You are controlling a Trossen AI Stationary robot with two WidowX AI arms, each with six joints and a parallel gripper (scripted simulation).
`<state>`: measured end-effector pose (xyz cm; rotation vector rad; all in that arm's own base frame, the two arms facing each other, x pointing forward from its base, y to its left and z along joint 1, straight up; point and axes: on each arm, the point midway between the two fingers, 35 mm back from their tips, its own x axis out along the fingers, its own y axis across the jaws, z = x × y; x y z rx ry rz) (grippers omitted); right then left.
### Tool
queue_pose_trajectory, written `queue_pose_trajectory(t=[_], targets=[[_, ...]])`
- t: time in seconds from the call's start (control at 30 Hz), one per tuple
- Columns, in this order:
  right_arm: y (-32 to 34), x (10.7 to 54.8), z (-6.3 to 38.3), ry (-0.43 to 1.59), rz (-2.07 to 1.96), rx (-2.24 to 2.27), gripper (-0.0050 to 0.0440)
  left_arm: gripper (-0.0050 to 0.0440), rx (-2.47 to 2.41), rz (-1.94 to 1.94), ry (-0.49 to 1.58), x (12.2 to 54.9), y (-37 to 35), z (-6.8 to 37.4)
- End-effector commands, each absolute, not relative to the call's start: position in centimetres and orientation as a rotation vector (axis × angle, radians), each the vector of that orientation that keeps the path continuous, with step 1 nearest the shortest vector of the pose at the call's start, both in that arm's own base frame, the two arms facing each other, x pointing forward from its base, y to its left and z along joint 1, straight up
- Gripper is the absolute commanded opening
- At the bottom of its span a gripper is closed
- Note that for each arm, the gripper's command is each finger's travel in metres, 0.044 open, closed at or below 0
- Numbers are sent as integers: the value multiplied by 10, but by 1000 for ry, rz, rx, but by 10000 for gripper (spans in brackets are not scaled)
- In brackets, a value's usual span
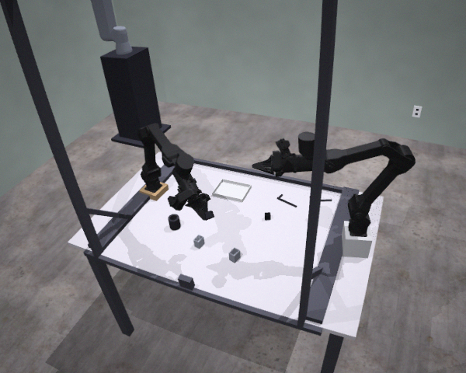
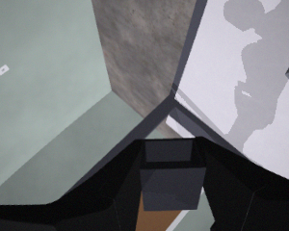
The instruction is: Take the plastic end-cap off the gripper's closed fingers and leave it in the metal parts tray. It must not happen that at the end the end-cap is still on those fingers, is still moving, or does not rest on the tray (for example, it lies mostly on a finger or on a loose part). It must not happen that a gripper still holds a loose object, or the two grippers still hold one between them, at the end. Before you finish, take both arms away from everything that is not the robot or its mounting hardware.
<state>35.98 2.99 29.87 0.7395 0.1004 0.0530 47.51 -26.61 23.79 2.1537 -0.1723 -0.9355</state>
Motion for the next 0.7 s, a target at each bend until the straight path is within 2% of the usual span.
queue_pose_trajectory(t=[0.0,0.67], targets=[[21,348,309,48,48,582,0,0,2156,-908,-198,473,-266,253],[-3,312,327,-66,-11,-42,0,0,2156,-908,-198,473,-266,253]])
